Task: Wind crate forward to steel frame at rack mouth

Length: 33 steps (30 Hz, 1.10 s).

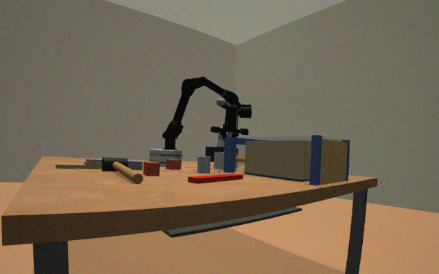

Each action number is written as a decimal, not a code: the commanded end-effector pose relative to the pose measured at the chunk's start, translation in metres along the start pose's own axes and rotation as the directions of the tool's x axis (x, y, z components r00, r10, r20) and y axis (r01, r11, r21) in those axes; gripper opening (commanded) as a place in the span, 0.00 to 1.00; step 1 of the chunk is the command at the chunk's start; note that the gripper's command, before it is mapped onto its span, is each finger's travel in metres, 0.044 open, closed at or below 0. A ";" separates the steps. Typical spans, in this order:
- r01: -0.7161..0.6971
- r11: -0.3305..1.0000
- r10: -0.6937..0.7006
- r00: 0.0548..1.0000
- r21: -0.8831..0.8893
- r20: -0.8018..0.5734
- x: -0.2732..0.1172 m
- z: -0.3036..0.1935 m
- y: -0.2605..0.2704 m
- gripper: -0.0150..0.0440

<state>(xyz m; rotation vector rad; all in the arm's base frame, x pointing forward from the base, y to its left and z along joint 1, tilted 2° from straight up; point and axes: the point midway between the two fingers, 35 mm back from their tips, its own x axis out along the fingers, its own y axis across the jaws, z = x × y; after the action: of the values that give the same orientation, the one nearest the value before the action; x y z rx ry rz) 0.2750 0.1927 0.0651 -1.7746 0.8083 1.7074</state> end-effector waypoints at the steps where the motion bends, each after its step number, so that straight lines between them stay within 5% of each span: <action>1: 0.037 0.999 -0.037 0.999 -0.008 0.013 -0.001 0.008 -0.017 0.25; 33: 0.039 0.999 -0.039 0.999 -0.008 0.015 -0.003 0.029 -0.046 0.25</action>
<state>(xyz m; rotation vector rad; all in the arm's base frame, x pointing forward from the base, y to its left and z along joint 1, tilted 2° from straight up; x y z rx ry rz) 0.2895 0.2270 0.0655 -1.7778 0.8054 1.6897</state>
